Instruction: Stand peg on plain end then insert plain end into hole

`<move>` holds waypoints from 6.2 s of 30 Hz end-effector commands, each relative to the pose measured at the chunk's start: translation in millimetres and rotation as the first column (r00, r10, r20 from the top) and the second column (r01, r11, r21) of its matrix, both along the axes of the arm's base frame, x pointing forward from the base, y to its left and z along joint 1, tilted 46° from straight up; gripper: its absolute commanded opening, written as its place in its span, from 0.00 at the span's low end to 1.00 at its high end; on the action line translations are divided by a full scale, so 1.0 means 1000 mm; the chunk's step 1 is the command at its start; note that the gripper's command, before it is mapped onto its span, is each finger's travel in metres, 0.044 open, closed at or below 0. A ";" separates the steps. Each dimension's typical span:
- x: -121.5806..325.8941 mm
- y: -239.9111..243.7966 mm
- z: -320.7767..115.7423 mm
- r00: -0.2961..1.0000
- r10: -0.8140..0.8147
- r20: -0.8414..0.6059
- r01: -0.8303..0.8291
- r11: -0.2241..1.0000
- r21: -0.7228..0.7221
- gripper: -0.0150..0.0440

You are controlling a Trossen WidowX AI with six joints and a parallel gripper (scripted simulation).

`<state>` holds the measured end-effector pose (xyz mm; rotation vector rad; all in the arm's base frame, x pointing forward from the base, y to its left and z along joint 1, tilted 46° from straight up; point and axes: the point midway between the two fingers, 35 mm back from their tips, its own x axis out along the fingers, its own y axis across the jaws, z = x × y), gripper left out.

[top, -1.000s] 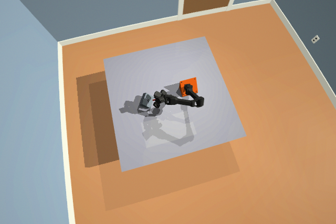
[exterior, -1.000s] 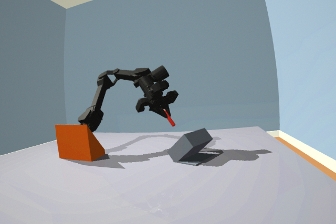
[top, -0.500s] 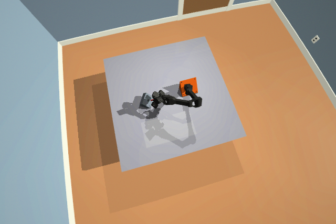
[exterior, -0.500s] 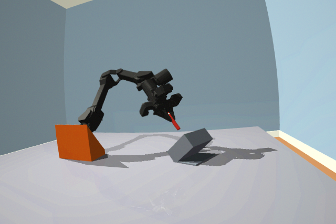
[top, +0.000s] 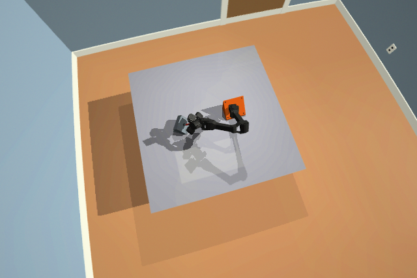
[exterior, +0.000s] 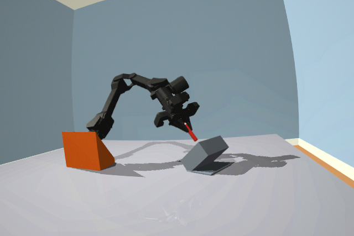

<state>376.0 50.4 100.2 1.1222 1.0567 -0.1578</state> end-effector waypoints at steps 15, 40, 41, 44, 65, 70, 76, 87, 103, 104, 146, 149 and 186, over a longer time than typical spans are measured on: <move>0.008 0.005 -0.012 1.000 0.000 -0.007 0.000 1.000 -0.005 0.25; 0.013 0.009 -0.017 1.000 0.004 0.005 -0.004 1.000 -0.004 0.25; 0.013 0.009 -0.017 1.000 0.004 0.005 -0.004 1.000 -0.004 0.25; 0.013 0.009 -0.017 1.000 0.004 0.005 -0.004 1.000 -0.004 0.25; 0.012 0.009 -0.024 1.000 0.004 0.005 -0.004 1.000 -0.004 0.25; 0.013 0.009 -0.025 1.000 0.004 0.005 -0.004 1.000 -0.004 0.25; 0.014 0.009 -0.027 1.000 0.004 0.005 -0.004 1.000 -0.004 0.25; 0.016 0.010 -0.029 1.000 0.004 0.006 -0.004 1.000 -0.004 0.25; 0.018 0.011 -0.033 1.000 0.004 0.006 -0.004 1.000 -0.004 0.25; 0.018 0.012 -0.033 1.000 0.004 0.006 -0.004 1.000 -0.004 0.25; 0.030 0.018 -0.044 1.000 0.004 0.006 -0.004 1.000 -0.003 0.25; 0.030 0.018 -0.045 1.000 0.004 0.006 -0.004 1.000 -0.003 0.25; 0.029 0.018 -0.042 1.000 0.008 0.011 -0.008 1.000 -0.002 1.00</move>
